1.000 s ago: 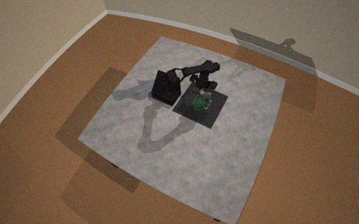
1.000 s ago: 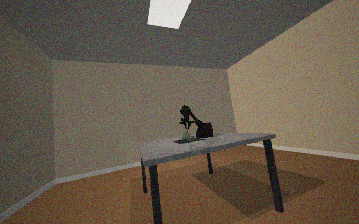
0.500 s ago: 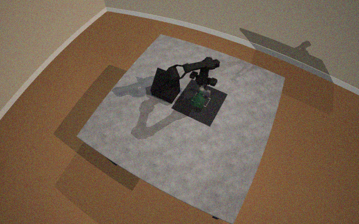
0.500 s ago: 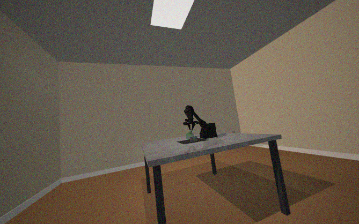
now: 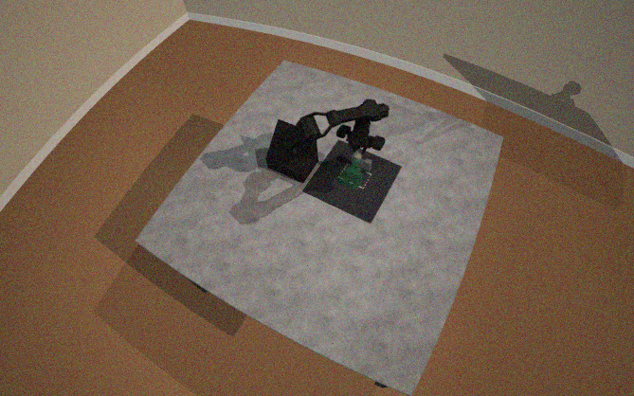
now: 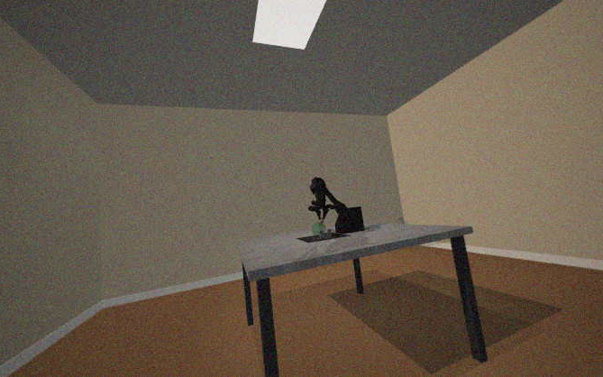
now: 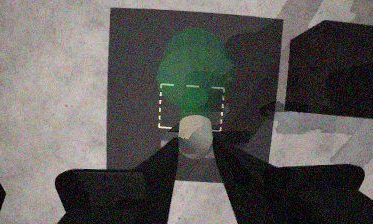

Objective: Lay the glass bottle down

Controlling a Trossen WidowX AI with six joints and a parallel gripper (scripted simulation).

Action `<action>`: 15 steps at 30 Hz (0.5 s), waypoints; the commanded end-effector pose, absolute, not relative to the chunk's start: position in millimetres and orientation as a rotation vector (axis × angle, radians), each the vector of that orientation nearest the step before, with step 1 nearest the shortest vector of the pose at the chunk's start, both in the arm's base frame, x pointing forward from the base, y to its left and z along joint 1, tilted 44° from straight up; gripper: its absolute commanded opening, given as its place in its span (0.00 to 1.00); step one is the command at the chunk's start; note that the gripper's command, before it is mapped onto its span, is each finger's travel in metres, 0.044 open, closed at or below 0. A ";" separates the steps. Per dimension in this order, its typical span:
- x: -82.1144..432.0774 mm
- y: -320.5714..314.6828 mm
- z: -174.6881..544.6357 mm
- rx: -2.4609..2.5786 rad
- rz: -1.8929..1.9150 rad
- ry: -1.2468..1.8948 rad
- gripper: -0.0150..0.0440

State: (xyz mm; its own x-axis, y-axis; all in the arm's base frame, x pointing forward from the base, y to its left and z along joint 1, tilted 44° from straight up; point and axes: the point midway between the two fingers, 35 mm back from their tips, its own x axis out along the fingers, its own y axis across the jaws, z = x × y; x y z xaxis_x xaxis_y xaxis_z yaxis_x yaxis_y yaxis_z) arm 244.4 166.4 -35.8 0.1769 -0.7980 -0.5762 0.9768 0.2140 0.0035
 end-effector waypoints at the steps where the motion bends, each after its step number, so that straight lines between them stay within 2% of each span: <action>1: 244.7 169.4 -45.3 0.422 -1.310 0.514 0.47; 15: 244.3 173.2 -59.2 0.413 -1.303 0.513 0.47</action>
State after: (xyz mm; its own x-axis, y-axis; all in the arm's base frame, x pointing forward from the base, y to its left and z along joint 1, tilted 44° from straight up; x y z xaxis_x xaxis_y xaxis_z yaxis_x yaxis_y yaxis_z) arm 244.2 171.7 -50.4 0.1837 -0.7991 -0.5724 0.9747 0.2236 0.0006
